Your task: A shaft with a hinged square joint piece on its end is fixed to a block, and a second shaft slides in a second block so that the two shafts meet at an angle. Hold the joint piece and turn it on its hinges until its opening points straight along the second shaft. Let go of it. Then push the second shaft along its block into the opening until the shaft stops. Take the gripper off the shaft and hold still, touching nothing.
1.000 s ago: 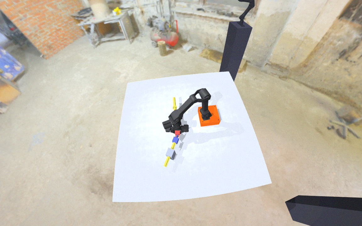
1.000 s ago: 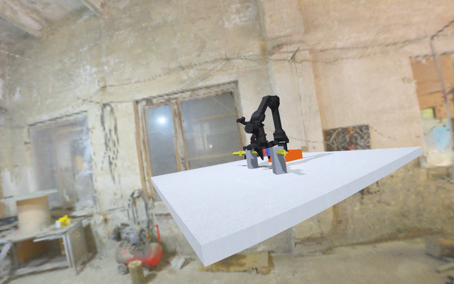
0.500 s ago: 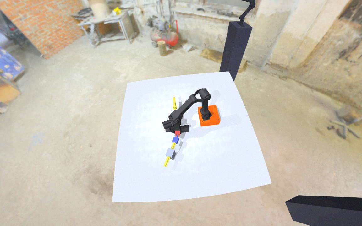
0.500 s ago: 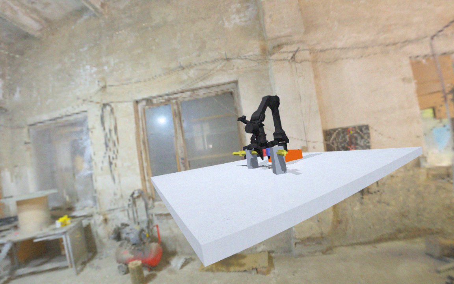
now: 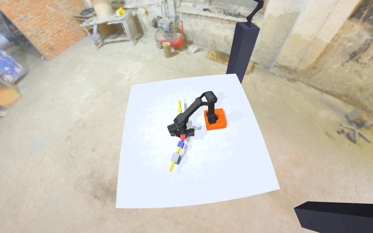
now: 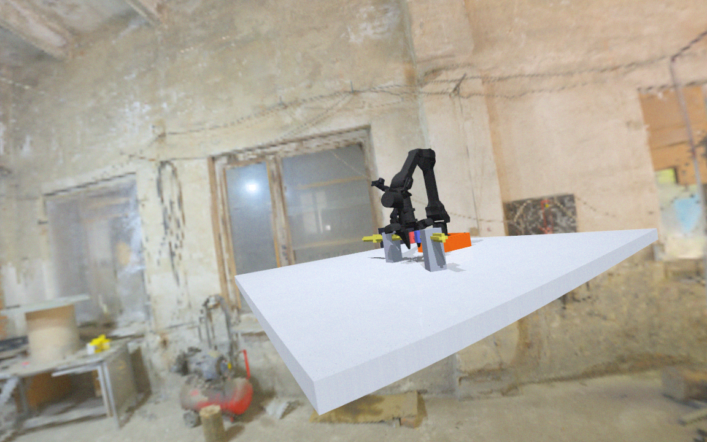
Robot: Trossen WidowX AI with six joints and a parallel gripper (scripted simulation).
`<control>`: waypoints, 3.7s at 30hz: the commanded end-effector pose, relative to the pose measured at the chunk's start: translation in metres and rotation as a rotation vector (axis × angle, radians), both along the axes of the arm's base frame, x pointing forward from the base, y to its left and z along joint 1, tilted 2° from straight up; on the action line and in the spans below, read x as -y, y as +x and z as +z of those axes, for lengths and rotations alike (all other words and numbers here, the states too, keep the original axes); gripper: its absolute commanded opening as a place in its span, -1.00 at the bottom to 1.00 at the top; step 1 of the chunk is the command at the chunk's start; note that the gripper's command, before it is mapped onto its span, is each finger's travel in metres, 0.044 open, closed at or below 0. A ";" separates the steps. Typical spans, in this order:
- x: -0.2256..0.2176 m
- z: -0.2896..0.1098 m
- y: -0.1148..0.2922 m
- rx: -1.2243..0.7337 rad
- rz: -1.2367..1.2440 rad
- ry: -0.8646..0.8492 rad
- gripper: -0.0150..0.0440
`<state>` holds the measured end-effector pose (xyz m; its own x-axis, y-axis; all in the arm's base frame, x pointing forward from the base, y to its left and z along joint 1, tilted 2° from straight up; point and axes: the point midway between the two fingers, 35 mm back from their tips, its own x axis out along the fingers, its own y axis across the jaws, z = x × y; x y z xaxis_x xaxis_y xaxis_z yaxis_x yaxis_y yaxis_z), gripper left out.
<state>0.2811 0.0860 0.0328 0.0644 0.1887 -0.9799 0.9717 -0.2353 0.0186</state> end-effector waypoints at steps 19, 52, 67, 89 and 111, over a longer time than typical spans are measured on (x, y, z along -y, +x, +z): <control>0.002 0.007 0.005 -0.021 0.109 -0.145 -0.49; 0.002 0.007 0.004 -0.023 0.103 -0.142 0.36; 0.002 0.007 0.004 -0.023 0.103 -0.142 1.00; 0.007 0.048 0.006 0.031 0.255 -0.031 1.00; 0.005 0.116 0.010 0.131 0.998 -0.130 1.00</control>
